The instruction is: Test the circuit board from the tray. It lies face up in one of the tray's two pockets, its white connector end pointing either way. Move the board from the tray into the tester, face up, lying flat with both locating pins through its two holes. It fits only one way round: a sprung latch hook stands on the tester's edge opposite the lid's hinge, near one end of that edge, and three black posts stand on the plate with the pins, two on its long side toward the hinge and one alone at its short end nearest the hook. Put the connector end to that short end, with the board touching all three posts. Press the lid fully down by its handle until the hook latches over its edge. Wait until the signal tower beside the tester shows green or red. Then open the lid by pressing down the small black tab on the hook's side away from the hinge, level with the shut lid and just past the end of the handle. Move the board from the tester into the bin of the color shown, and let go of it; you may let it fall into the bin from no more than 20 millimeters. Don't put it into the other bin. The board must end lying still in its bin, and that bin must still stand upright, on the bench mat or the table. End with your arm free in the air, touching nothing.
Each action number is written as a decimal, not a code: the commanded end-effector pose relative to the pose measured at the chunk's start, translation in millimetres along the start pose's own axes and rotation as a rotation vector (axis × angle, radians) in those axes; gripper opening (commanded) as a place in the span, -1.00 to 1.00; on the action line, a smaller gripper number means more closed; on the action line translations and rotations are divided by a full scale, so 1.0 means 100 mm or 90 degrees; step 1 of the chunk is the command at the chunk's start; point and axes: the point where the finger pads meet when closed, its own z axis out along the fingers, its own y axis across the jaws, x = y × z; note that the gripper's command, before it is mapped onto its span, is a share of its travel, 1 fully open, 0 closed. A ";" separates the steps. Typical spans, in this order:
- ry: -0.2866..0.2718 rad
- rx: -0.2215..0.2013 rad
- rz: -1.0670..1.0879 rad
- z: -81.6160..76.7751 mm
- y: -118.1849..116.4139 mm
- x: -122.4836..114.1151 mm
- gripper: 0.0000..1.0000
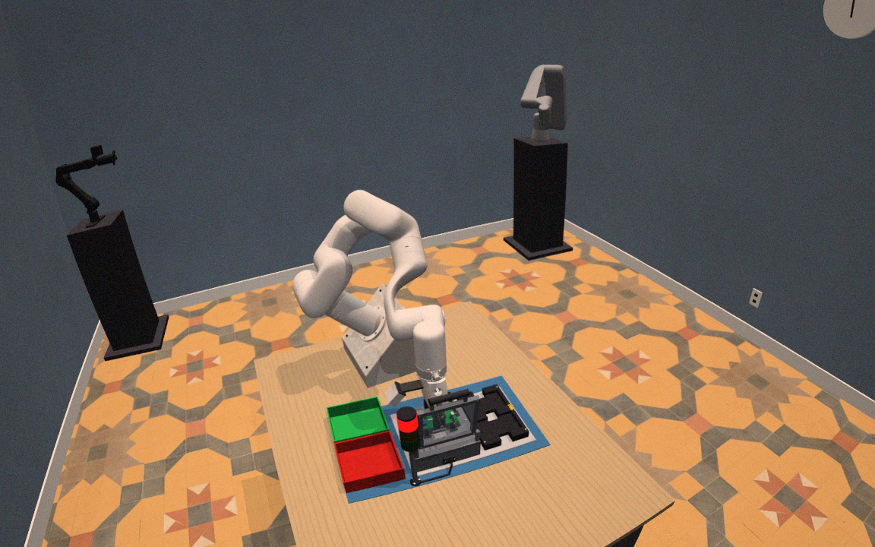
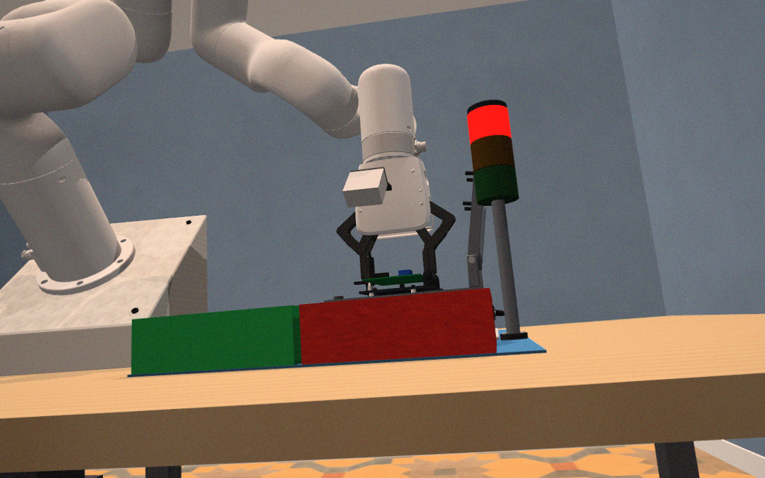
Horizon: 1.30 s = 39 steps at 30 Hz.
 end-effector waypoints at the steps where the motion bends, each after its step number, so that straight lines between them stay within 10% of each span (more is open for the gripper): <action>1: -0.001 0.002 0.000 -0.03 -0.01 -0.01 0.58; 39: -0.001 0.002 0.000 -0.11 -0.01 -0.01 0.58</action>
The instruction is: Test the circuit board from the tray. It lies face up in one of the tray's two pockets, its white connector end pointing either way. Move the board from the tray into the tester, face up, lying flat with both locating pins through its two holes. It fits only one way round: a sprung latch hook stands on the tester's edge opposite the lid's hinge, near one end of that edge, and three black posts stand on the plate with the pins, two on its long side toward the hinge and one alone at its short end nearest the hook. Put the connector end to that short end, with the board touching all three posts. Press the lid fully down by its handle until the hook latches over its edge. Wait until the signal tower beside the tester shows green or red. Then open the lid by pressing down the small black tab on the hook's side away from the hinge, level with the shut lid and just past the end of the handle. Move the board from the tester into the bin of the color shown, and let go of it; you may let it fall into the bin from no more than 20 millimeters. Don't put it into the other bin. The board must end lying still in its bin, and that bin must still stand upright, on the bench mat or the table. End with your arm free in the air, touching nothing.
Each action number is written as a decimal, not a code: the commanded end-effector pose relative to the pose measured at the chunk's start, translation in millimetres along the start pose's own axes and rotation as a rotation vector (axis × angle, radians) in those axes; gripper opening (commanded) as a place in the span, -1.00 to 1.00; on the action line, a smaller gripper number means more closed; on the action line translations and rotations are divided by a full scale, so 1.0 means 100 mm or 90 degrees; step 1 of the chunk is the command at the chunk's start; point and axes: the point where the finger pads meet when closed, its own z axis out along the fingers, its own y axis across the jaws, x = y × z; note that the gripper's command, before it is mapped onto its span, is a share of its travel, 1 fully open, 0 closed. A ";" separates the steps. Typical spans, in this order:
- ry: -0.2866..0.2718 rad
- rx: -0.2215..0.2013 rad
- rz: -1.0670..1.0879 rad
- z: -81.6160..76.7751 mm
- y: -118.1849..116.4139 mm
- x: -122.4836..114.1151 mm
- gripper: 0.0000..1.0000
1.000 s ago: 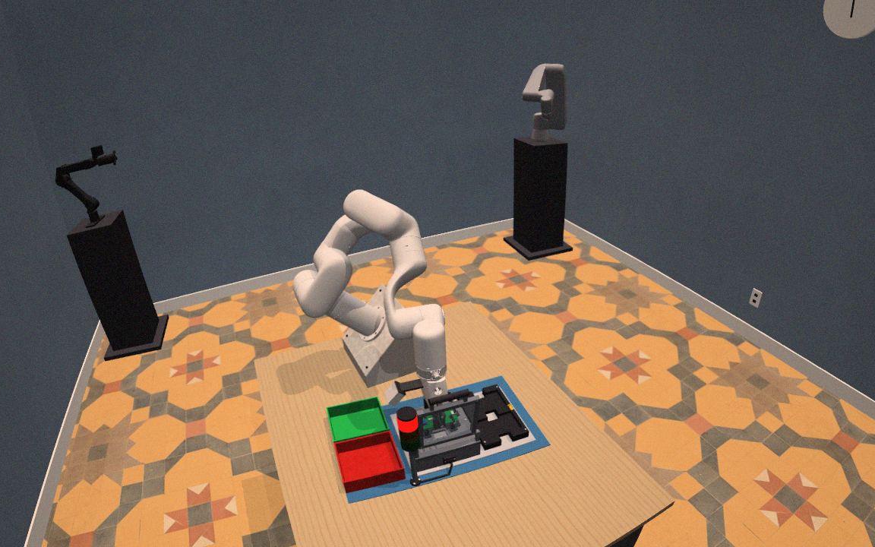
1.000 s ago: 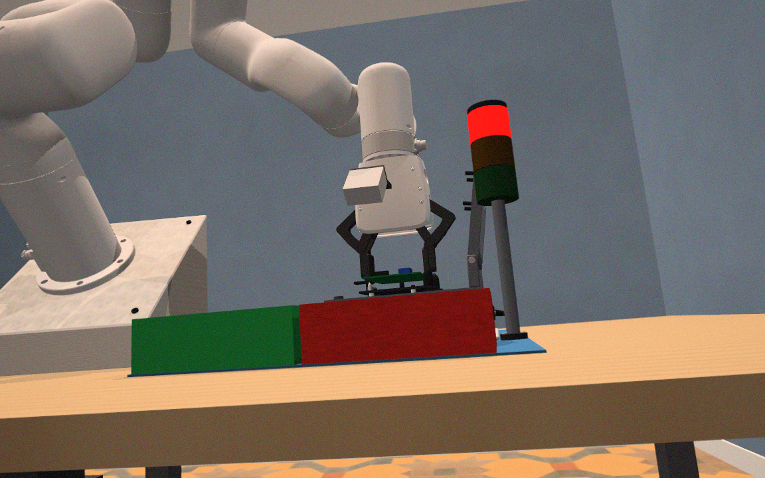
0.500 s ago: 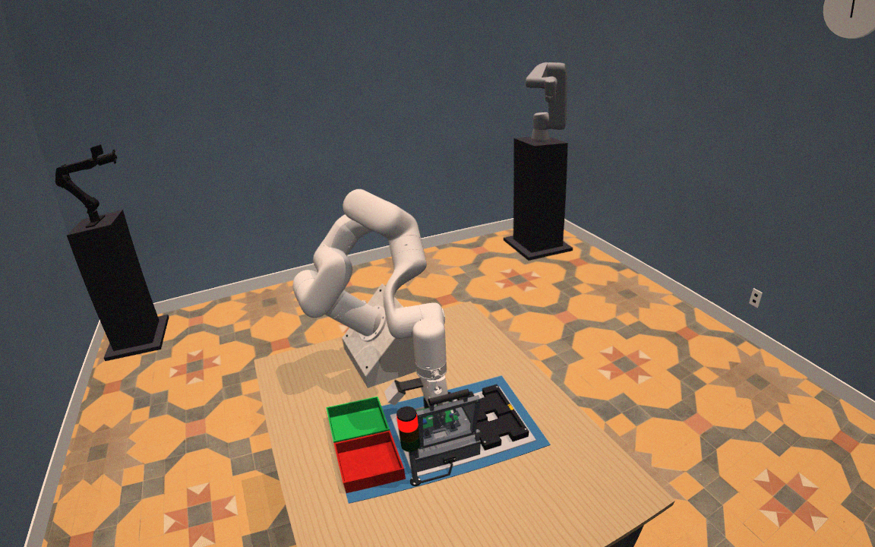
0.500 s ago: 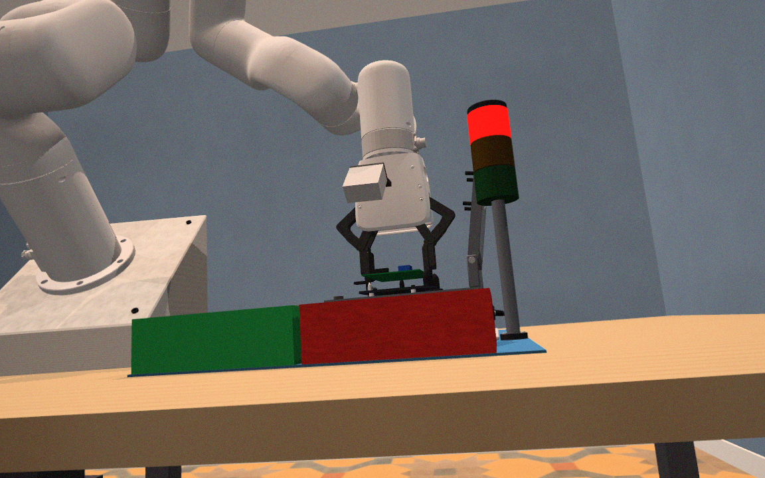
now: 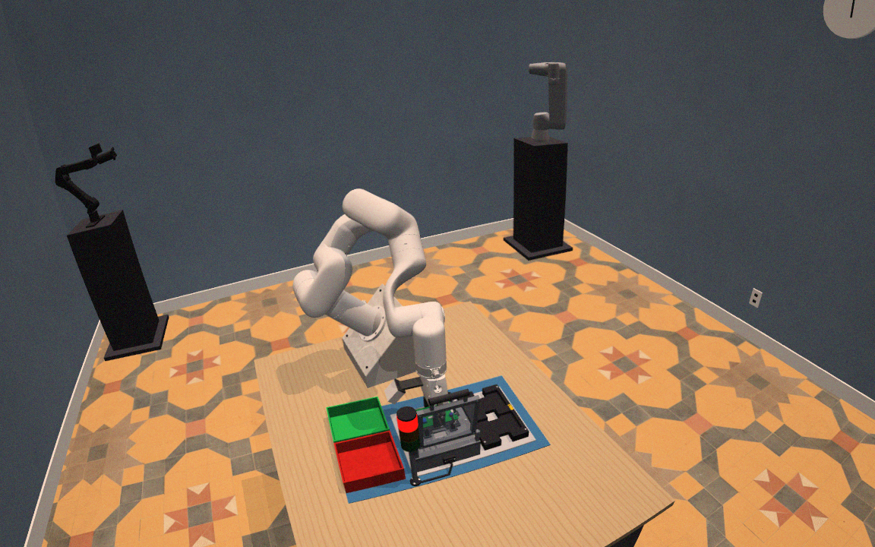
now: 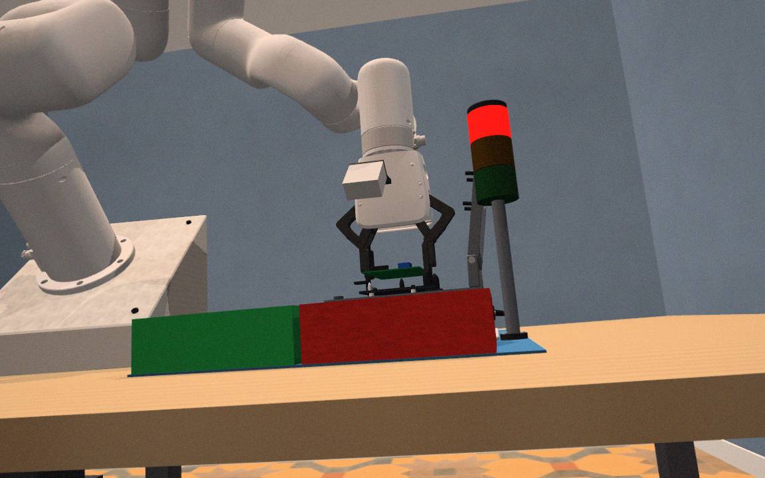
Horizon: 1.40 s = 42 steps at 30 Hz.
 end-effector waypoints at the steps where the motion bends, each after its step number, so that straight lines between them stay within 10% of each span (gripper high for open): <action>1: -0.001 0.002 0.000 -0.03 -0.01 -0.01 0.58; 42: -0.001 0.002 0.000 -0.82 -0.01 -0.01 0.58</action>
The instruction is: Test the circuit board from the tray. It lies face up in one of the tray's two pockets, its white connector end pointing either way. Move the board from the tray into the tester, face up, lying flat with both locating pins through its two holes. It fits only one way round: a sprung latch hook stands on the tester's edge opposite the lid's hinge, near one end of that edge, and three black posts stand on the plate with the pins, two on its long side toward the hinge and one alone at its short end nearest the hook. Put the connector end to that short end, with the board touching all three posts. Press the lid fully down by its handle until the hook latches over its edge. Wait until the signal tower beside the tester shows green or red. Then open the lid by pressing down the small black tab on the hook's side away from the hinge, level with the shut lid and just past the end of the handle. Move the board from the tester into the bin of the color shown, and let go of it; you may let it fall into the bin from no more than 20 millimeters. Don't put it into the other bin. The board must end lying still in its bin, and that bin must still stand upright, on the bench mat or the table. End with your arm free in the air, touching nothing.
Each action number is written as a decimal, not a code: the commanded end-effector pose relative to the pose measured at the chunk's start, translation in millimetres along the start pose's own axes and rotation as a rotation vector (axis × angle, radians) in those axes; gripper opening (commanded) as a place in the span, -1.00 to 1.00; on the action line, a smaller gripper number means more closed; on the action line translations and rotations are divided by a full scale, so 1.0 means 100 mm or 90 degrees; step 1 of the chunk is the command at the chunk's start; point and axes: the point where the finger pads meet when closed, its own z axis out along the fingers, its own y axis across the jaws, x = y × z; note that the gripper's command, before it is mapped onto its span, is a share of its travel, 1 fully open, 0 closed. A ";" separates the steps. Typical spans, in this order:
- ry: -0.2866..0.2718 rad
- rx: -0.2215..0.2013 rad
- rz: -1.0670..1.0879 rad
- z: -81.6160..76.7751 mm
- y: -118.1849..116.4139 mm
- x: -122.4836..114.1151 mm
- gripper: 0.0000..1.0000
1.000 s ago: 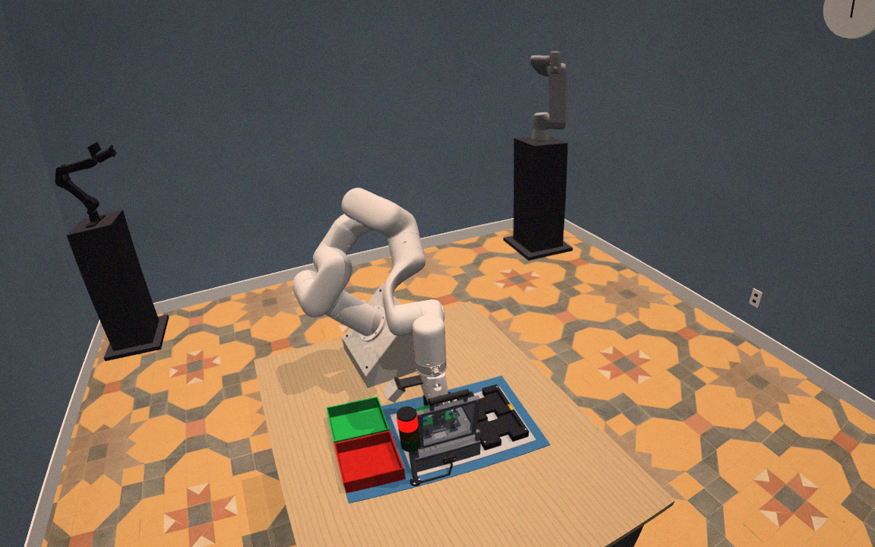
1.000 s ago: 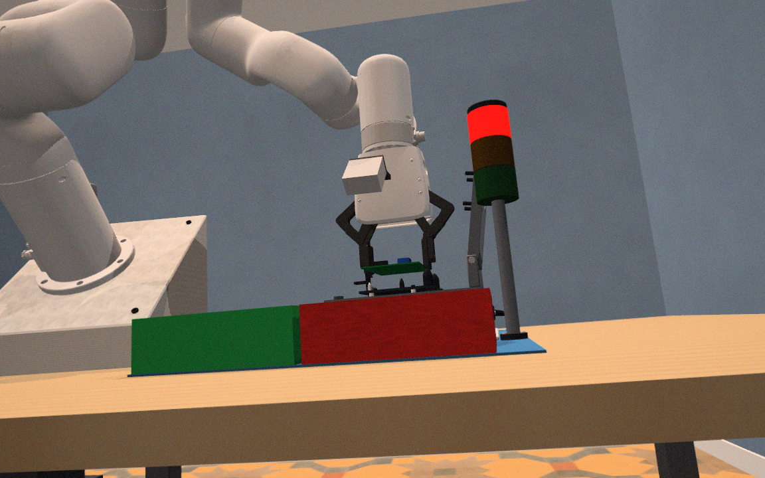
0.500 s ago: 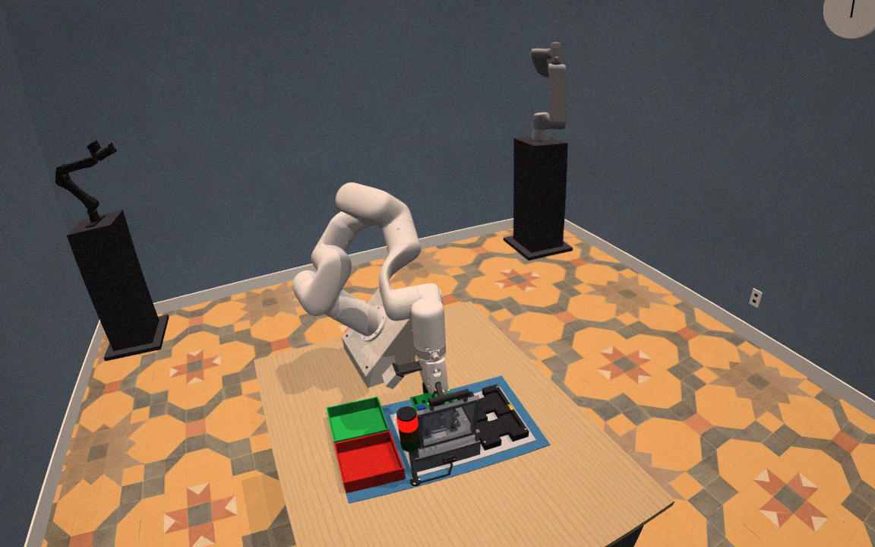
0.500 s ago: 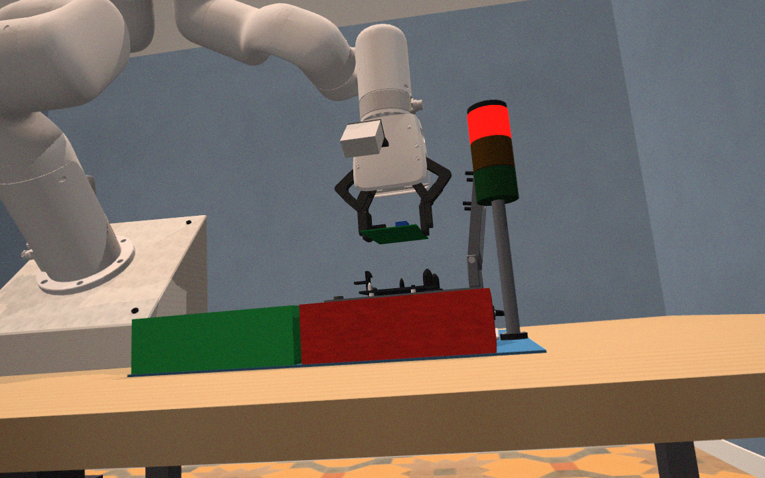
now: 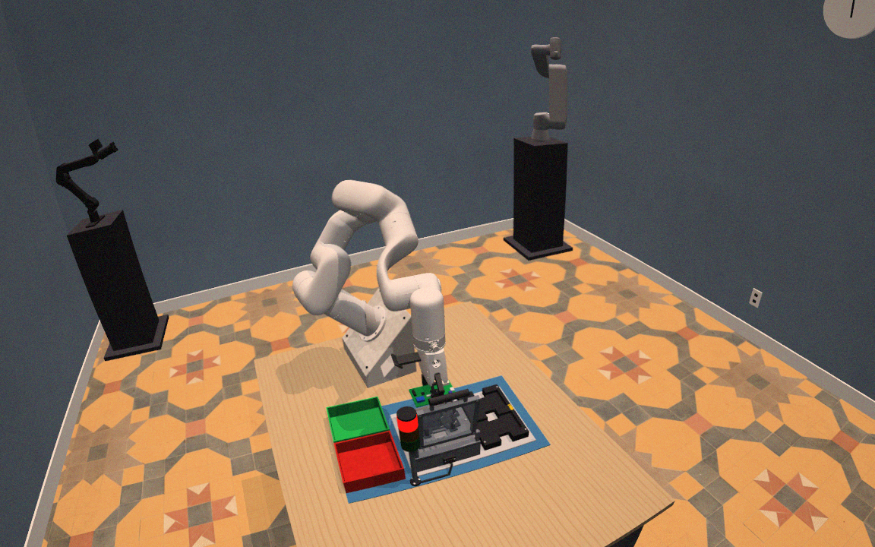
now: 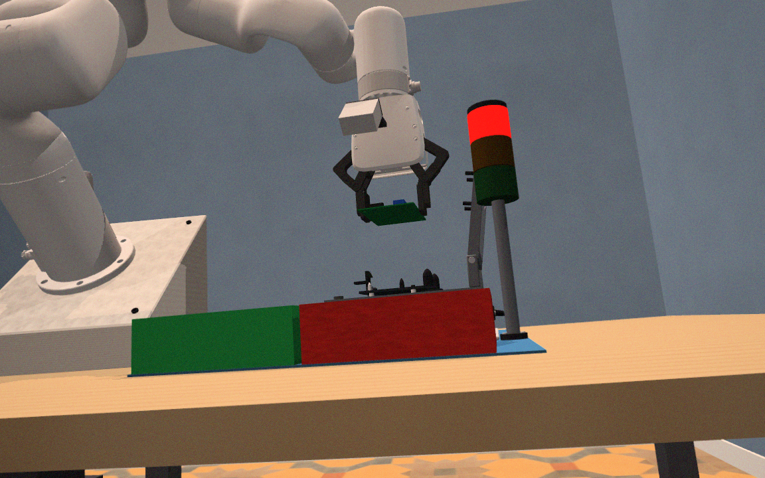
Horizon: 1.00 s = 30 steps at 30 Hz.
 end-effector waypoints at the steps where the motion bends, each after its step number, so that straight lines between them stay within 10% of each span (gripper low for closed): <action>1: -0.001 0.002 0.000 -0.03 -0.01 -0.01 0.58; 17: -0.001 0.002 0.000 0.01 -0.04 0.12 0.58; 30: -0.001 0.002 0.000 0.22 -0.19 0.79 0.58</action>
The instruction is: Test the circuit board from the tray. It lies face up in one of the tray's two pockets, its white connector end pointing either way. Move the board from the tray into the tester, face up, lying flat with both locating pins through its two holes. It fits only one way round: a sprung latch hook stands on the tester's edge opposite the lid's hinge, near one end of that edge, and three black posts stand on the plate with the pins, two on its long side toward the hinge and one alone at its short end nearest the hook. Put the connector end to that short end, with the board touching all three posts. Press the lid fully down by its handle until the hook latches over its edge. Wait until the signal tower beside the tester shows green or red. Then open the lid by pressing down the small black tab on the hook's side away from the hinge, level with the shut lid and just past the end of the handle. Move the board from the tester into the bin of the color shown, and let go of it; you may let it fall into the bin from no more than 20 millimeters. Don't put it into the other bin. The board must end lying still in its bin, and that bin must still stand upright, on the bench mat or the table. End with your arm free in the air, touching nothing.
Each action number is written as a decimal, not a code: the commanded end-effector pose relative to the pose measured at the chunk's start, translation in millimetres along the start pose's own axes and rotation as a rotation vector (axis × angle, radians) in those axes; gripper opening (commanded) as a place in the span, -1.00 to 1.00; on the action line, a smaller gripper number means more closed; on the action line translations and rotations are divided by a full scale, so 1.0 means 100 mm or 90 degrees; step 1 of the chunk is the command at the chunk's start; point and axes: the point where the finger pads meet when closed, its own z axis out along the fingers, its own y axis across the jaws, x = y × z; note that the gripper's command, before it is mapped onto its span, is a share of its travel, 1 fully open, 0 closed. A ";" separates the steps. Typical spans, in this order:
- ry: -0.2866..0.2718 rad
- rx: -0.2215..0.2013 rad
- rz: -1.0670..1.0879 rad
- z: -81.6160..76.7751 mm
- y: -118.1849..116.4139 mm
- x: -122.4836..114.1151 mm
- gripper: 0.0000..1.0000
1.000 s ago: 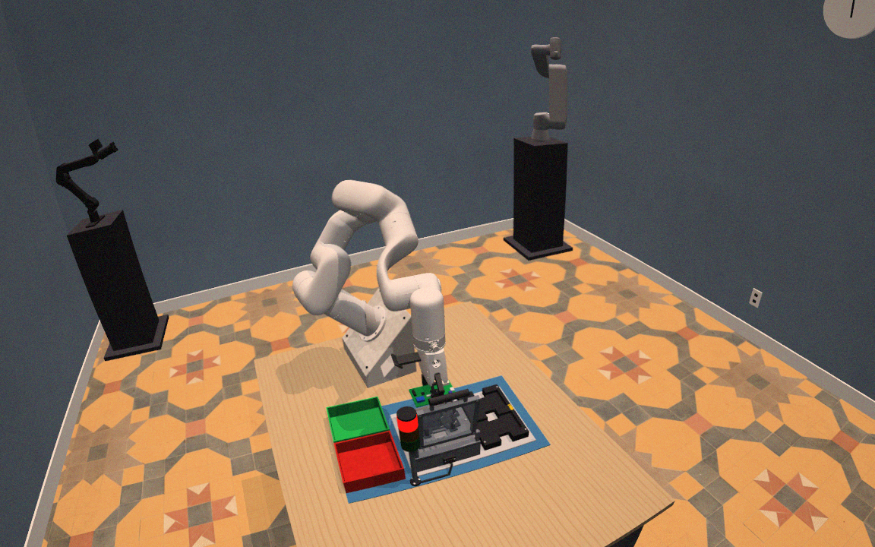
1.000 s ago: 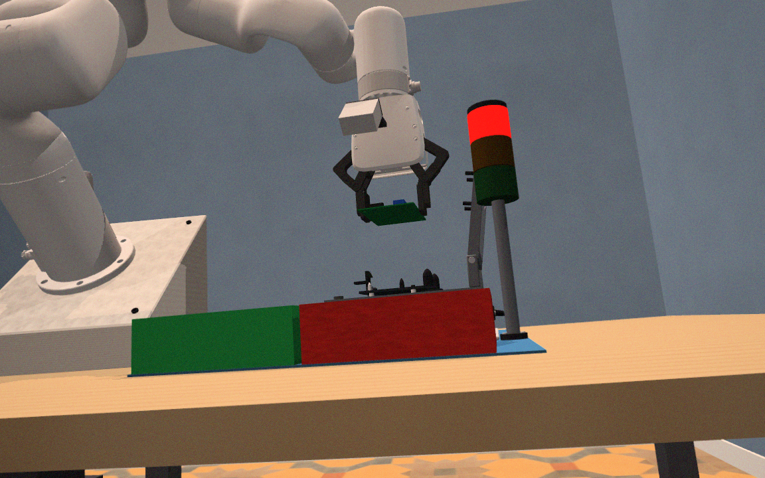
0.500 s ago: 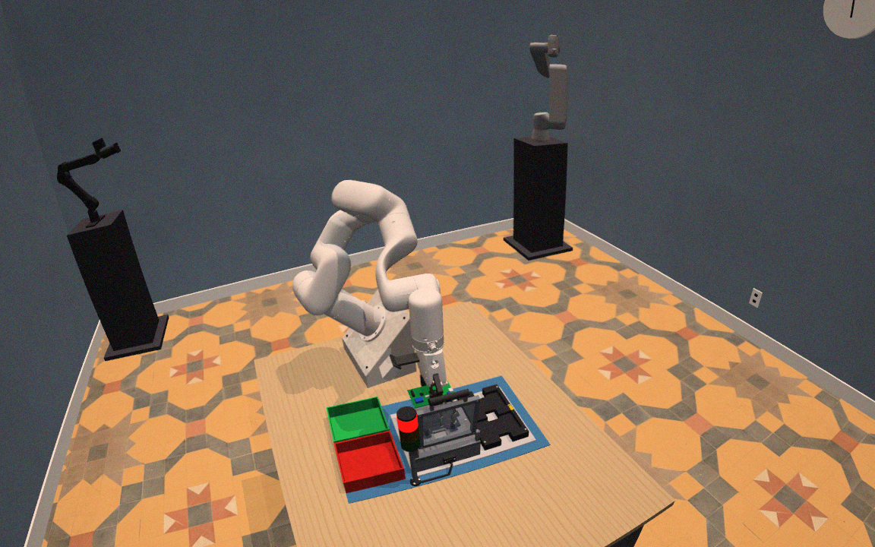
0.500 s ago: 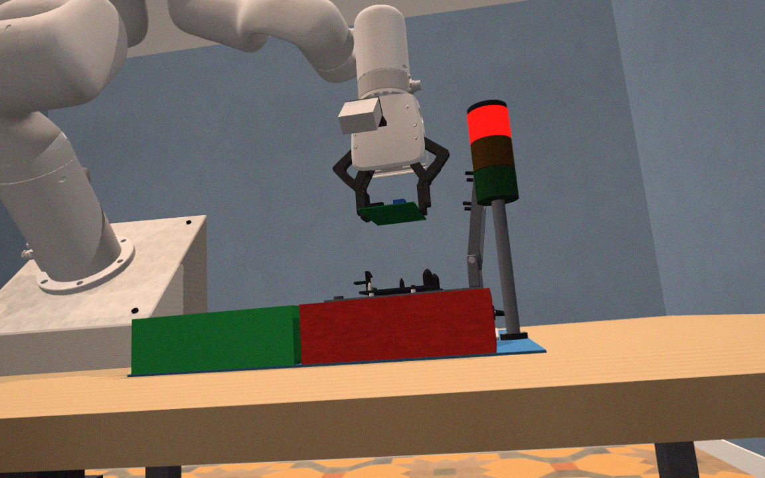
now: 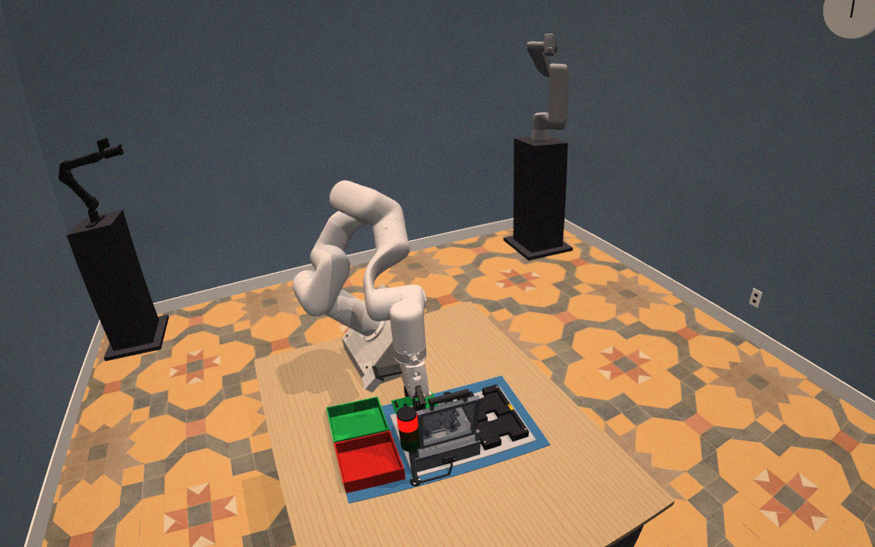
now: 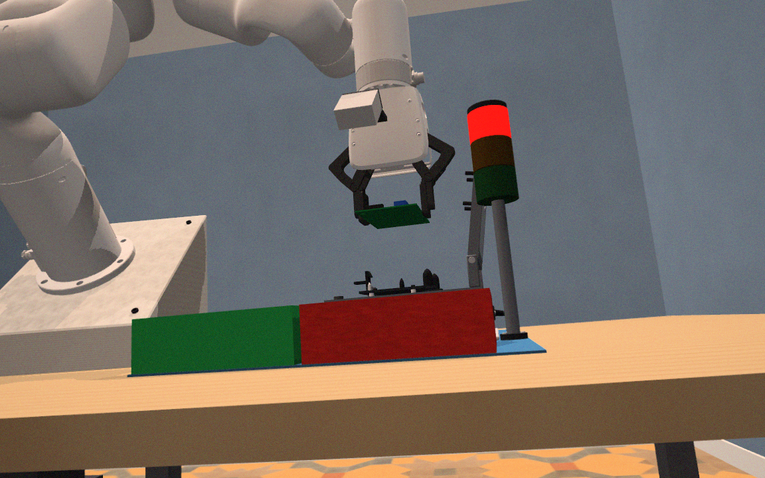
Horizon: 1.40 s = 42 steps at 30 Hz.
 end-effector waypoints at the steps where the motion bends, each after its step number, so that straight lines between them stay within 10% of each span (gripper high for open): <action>1: -0.003 0.003 -0.001 0.09 -0.10 0.34 0.58; 19: -0.003 0.003 -0.001 0.39 -0.32 1.30 0.58; 42: -0.003 0.003 -0.001 0.44 -0.36 1.48 0.58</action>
